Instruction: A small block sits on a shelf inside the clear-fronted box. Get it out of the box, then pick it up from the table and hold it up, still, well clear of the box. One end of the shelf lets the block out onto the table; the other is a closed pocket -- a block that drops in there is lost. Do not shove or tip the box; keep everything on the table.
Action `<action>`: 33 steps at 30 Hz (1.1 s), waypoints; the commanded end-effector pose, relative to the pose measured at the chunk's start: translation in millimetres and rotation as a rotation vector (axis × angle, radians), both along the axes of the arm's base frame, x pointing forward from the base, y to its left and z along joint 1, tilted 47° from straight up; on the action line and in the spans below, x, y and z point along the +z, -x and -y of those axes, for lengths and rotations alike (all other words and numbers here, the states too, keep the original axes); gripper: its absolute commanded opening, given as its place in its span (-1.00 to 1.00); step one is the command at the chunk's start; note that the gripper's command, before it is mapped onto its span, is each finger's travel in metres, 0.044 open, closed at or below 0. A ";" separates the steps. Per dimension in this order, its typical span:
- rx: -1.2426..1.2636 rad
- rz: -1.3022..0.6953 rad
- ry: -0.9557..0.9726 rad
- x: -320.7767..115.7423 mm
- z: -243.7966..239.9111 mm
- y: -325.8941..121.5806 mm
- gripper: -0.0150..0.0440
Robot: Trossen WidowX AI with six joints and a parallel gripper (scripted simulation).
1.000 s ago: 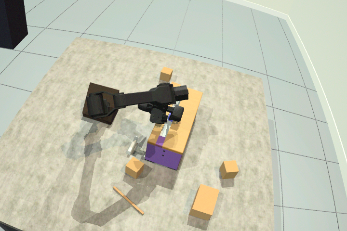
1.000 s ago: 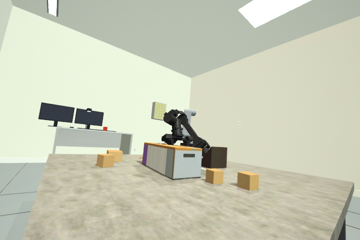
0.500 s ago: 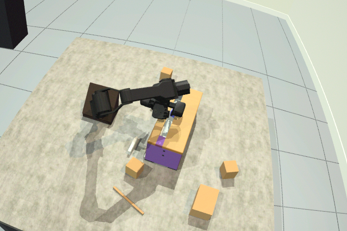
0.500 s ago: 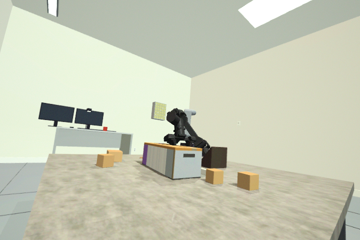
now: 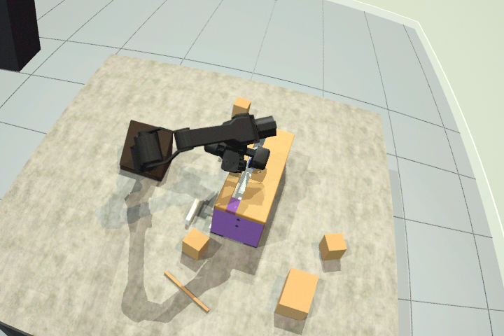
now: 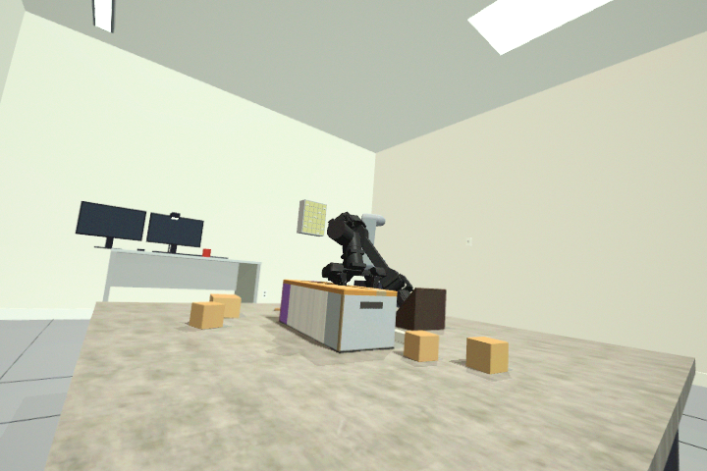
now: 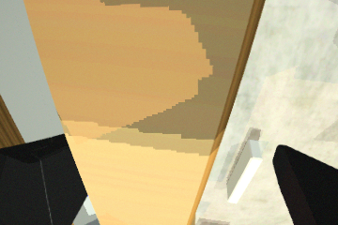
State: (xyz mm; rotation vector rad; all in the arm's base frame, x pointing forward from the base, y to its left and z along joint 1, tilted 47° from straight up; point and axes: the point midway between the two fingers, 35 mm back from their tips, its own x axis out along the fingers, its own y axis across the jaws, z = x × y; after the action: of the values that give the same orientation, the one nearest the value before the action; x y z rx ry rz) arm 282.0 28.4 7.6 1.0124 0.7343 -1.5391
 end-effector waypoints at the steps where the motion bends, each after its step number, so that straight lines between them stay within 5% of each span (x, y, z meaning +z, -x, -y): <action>1: 0.002 -0.006 0.004 0.5 1.9 1.7 0.86; 33: 0.002 -0.006 0.003 -15.0 -12.5 -2.3 0.86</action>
State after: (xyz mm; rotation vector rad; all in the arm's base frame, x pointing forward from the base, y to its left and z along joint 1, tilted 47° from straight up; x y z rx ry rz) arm 285.6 44.1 -9.8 1.0035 0.7366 -1.5365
